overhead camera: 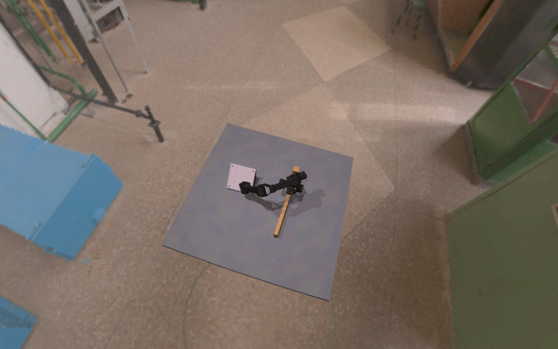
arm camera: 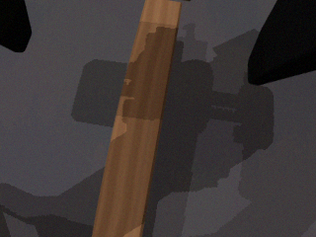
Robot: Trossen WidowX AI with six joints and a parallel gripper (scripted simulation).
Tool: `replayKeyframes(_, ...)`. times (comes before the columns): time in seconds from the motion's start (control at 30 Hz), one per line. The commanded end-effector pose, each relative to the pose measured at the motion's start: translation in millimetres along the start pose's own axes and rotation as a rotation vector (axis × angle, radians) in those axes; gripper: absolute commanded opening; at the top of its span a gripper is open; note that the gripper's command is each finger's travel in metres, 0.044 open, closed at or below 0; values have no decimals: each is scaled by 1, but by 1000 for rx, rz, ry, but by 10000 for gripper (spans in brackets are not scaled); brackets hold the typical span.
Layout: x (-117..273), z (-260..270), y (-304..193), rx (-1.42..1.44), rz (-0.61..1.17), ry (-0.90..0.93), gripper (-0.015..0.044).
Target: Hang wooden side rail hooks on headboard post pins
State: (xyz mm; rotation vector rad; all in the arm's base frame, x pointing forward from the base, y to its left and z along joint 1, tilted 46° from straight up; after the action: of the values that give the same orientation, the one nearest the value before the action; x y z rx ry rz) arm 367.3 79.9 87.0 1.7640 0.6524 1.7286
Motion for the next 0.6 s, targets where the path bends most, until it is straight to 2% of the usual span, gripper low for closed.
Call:
replayKeyframes(0.0, 0, 2, 1, -23, -9, 4, 440)
replayKeyframes(0.17, -32, 2, 2, -24, -10, 5, 440)
replayKeyframes(0.57, -51, 2, 2, -24, -11, 5, 440)
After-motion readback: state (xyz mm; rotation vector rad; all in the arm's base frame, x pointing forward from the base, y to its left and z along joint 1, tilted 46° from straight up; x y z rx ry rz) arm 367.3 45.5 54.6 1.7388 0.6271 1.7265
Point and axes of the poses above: the point midway between the two fingers, 35 mm back from their tips, its own x axis back along the fingers, its own z axis across the jaws, y = z × x, the point moved 3 cm from there along x, back along the fingers, and after that the axes turned 3 degrees about x, right-handed, at the moved point
